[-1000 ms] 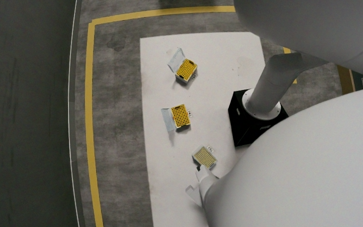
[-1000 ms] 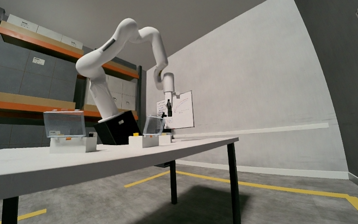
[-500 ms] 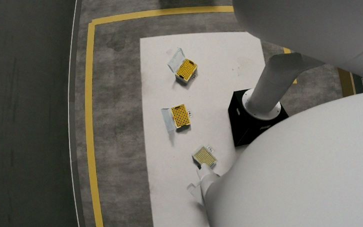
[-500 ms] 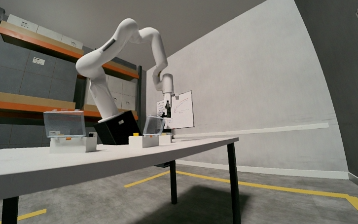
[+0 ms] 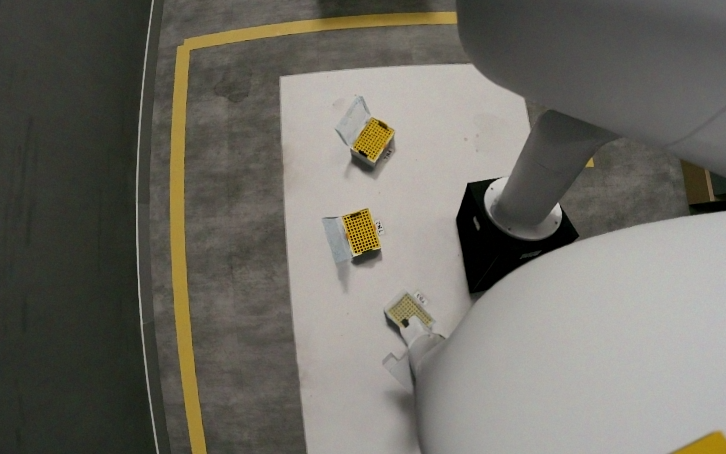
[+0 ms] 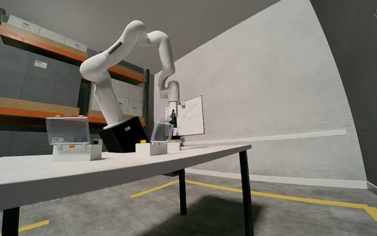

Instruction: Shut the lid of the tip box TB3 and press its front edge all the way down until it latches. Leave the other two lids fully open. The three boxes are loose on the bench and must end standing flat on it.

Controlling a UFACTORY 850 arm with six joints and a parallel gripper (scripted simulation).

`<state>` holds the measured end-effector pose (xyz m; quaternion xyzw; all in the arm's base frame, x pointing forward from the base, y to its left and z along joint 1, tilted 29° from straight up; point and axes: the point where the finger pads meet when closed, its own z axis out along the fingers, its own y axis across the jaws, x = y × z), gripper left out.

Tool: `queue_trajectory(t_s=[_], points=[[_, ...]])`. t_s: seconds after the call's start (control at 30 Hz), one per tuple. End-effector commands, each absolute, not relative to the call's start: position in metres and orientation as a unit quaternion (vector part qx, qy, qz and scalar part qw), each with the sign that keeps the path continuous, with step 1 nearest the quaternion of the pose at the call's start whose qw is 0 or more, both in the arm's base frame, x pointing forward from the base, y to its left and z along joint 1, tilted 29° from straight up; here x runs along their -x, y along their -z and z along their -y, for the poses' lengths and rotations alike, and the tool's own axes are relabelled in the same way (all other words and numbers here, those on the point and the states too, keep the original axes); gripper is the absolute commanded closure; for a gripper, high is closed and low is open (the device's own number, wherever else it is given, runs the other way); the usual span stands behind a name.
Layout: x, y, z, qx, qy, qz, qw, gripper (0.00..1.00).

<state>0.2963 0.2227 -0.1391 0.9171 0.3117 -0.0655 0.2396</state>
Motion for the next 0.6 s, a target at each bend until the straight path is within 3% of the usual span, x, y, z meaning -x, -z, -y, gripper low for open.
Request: queue_trajectory(t_s=[0.0, 0.57], points=[[-0.29, 0.145, -0.214, -0.917, 0.063, -0.312, 0.239, 1.0], [-0.269, 0.163, -0.185, -0.917, 0.063, -0.312, 0.239, 1.0]])
